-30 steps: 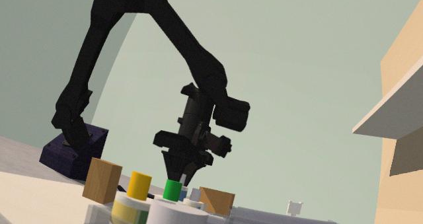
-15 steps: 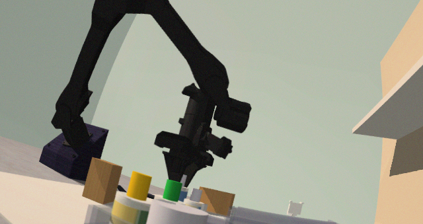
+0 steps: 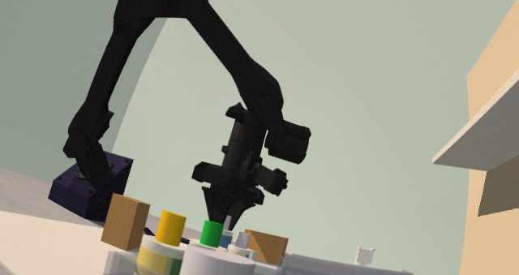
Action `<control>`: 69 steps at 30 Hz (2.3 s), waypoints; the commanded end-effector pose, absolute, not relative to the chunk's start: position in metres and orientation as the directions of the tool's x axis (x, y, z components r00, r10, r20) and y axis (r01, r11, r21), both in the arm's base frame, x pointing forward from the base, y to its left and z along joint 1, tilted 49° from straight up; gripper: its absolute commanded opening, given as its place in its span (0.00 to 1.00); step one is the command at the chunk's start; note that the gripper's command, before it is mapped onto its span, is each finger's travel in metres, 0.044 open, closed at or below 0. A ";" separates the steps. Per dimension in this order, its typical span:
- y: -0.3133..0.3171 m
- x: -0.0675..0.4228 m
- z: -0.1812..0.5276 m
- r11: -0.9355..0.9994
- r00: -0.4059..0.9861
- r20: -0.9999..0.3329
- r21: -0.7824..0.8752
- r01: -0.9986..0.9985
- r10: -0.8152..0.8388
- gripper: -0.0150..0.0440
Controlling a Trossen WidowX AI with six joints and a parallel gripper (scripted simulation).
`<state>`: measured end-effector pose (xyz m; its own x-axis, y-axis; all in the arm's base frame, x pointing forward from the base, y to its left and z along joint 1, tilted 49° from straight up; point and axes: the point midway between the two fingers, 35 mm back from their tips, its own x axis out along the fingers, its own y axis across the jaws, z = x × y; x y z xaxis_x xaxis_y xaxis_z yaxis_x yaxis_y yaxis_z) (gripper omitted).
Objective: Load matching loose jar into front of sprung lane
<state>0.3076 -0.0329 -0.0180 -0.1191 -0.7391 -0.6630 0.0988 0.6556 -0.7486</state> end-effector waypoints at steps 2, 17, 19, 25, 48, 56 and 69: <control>-0.034 0.316 -0.016 0.655 -0.102 -0.664 -0.748 0.110 -0.741 0.25; -0.034 0.321 -0.016 0.655 -0.102 -0.664 -0.748 0.110 -0.741 0.25; -0.034 0.322 -0.016 0.655 -0.102 -0.664 -0.748 0.110 -0.741 0.25; -0.035 0.324 -0.016 0.655 -0.102 -0.664 -0.748 0.110 -0.741 0.25; -0.036 0.332 -0.015 0.654 -0.102 -0.664 -0.748 0.111 -0.741 0.25; -0.036 0.334 -0.014 0.654 -0.102 -0.663 -0.748 0.111 -0.741 0.25; -0.037 0.338 -0.013 0.654 -0.102 -0.663 -0.748 0.111 -0.741 0.25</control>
<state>0.3287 -0.0360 -0.0168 -0.1253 -0.7343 -0.6672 0.0978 0.6601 -0.7448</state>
